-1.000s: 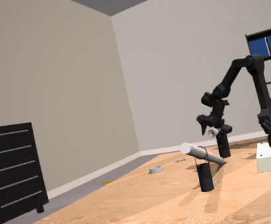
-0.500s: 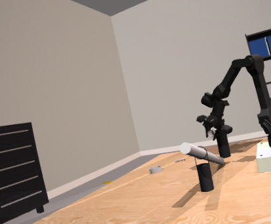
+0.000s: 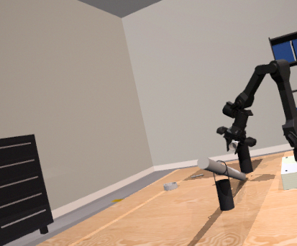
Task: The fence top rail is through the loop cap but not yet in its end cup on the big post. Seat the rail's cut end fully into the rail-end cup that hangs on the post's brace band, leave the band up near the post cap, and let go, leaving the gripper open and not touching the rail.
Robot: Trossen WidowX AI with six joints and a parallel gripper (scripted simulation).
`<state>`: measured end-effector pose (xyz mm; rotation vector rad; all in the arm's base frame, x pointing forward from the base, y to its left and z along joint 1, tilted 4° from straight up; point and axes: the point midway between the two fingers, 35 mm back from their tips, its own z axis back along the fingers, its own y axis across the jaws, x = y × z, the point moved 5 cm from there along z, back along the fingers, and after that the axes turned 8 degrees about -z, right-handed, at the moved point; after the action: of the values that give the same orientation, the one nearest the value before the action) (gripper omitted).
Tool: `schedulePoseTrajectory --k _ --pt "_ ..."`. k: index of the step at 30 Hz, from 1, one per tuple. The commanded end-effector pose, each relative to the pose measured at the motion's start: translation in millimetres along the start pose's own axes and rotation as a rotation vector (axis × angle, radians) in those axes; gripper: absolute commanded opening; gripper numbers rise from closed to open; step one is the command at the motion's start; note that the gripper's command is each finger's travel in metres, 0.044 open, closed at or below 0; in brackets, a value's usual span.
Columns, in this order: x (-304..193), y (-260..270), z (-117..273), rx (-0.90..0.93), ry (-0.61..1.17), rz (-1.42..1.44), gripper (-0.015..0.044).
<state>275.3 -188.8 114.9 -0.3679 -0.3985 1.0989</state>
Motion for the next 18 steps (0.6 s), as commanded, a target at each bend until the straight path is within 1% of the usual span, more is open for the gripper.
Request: schedulePoseTrajectory --k 1,18 --pt "-1.4 2.3 1.6 0.002 -0.007 0.017 0.0000" --pt "-5.9 10.1 6.2 0.010 -0.059 0.108 0.0000"
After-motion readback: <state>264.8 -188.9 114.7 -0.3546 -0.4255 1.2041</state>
